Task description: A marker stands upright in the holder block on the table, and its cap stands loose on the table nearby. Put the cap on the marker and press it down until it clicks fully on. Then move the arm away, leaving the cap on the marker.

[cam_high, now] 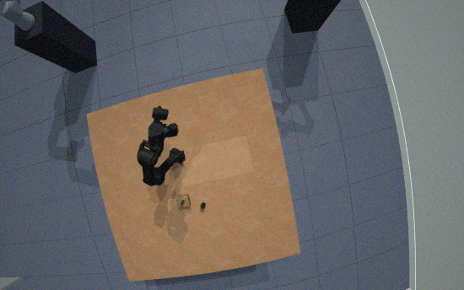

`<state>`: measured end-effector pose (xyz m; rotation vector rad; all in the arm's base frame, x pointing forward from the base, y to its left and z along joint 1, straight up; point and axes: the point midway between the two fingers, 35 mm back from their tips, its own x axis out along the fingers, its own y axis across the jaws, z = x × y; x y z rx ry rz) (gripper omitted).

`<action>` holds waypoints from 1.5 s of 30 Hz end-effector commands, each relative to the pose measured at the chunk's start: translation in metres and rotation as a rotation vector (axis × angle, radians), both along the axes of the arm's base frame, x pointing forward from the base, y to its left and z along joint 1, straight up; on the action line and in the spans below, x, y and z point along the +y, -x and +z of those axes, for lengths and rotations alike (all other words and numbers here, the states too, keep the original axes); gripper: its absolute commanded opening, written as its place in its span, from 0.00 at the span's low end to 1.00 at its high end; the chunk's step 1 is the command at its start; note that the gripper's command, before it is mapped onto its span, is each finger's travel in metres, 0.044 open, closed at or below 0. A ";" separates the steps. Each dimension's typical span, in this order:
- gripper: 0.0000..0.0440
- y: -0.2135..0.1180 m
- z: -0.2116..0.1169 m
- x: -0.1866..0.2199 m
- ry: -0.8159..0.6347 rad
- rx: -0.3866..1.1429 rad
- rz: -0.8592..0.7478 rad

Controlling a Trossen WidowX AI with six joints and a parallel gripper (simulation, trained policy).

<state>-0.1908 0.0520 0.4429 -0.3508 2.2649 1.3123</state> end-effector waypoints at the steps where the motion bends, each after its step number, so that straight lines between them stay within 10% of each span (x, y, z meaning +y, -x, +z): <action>1: 0.68 0.003 -0.007 0.010 0.005 -0.032 -0.027; 45: 0.73 0.007 -0.067 0.110 0.115 -0.266 -0.326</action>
